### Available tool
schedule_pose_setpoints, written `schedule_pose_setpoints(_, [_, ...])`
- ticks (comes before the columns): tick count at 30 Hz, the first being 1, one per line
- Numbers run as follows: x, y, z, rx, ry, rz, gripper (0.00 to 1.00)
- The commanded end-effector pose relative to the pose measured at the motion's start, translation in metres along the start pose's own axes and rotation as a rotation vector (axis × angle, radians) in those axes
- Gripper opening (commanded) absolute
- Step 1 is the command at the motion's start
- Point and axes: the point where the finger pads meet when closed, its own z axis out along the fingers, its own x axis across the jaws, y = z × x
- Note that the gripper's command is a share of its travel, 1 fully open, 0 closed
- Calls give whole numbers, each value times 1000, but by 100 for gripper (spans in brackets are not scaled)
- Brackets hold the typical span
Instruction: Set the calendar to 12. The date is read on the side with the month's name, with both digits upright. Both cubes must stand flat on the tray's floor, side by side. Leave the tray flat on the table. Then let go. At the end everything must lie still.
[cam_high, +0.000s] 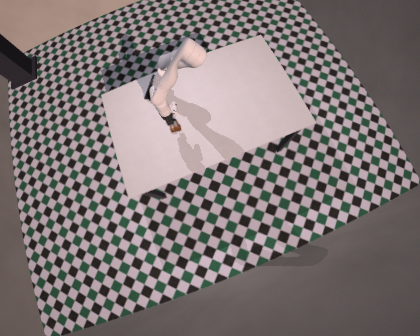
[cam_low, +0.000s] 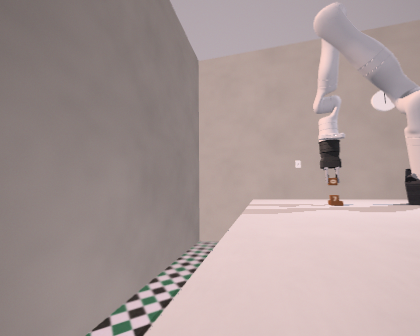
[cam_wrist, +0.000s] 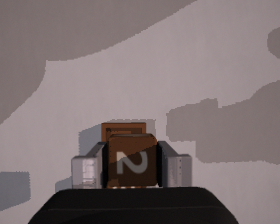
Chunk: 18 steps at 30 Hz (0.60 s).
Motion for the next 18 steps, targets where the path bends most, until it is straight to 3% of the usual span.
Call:
schedule_pose_setpoints(1, [-6, 1, 12, 3, -18, 8, 57])
schedule_pose_setpoints(18, [-7, 1, 37, 2, -18, 8, 57])
